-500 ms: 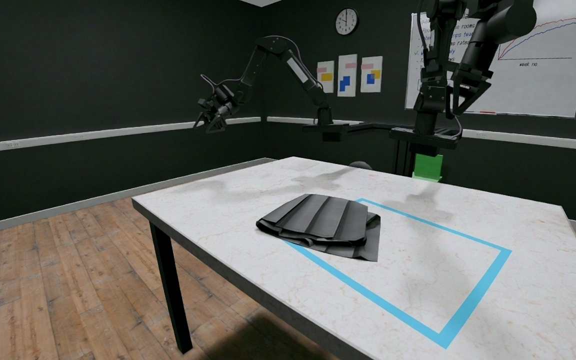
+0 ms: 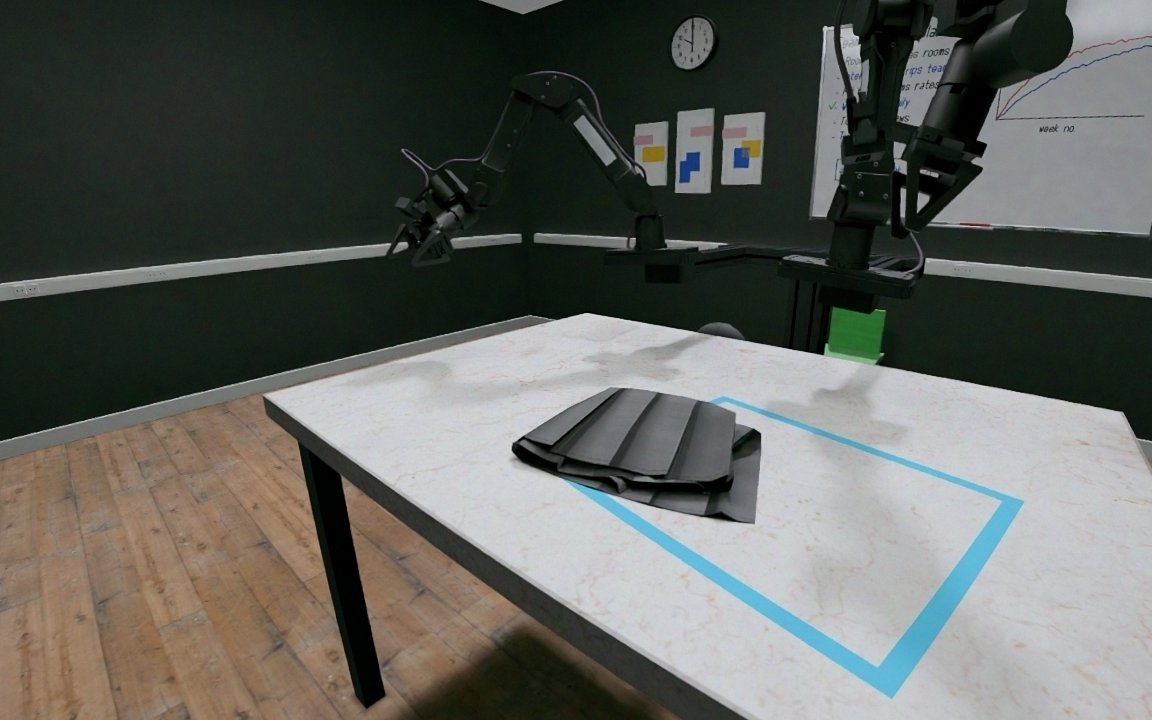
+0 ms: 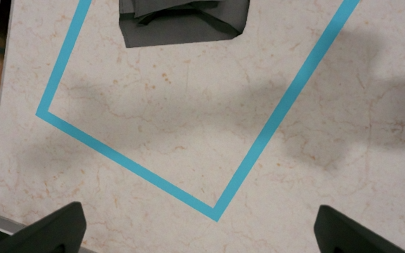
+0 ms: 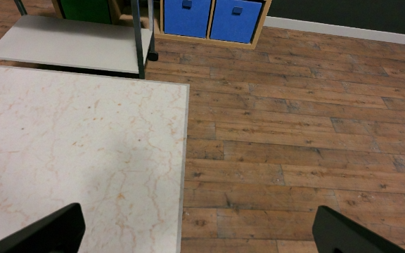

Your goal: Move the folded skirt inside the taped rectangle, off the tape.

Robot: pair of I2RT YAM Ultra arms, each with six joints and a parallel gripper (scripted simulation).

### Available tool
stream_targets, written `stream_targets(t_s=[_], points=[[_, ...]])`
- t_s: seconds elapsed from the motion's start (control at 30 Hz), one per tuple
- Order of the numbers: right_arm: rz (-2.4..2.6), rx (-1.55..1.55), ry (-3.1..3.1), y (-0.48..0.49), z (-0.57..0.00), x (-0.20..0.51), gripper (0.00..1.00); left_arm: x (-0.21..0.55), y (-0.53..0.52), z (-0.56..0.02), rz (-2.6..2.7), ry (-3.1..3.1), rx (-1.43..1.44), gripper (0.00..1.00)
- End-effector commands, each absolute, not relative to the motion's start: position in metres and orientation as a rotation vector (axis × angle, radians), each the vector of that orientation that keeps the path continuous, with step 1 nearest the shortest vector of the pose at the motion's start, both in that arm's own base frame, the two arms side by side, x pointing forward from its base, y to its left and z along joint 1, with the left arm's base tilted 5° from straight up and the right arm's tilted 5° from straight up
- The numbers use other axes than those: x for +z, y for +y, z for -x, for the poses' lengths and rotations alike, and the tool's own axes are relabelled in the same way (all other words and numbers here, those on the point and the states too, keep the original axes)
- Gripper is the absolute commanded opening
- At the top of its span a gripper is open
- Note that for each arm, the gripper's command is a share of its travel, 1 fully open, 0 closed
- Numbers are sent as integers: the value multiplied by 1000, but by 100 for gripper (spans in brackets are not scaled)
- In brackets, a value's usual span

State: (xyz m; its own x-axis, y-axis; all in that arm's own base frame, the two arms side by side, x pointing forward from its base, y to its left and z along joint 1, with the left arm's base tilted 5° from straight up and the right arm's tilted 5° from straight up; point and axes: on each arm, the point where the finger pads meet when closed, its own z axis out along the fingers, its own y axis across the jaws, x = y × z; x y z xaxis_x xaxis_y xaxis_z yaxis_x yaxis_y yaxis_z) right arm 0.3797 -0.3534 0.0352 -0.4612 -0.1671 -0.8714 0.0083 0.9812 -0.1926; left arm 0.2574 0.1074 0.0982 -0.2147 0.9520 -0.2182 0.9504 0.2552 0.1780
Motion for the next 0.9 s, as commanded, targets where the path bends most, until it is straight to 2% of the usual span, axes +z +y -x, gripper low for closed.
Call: stream_targets(t_s=[0.0, 0.03, 0.07, 0.3, 0.53, 0.87], points=[[127, -219, 2025, -355, -383, 44, 100, 102, 107, -260, -1762, 2238, 29, 100], [127, -219, 2025, -355, -383, 44, 100, 102, 107, -260, -1762, 2238, 29, 100], [127, -204, 2079, -340, -378, 42, 90, 96, 111, -253, -1687, 2268, 41, 90], [102, -196, 2329, -303, -351, 48, 90, 58, 136, -216, -1329, 2418, 62, 90], [35, -105, 2596, -246, -308, 26, 90, 12, 157, -177, -953, 2532, 34, 90], [38, -118, 2585, -195, -271, 18, 90, 7, 166, -170, -558, 2575, 94, 90]])
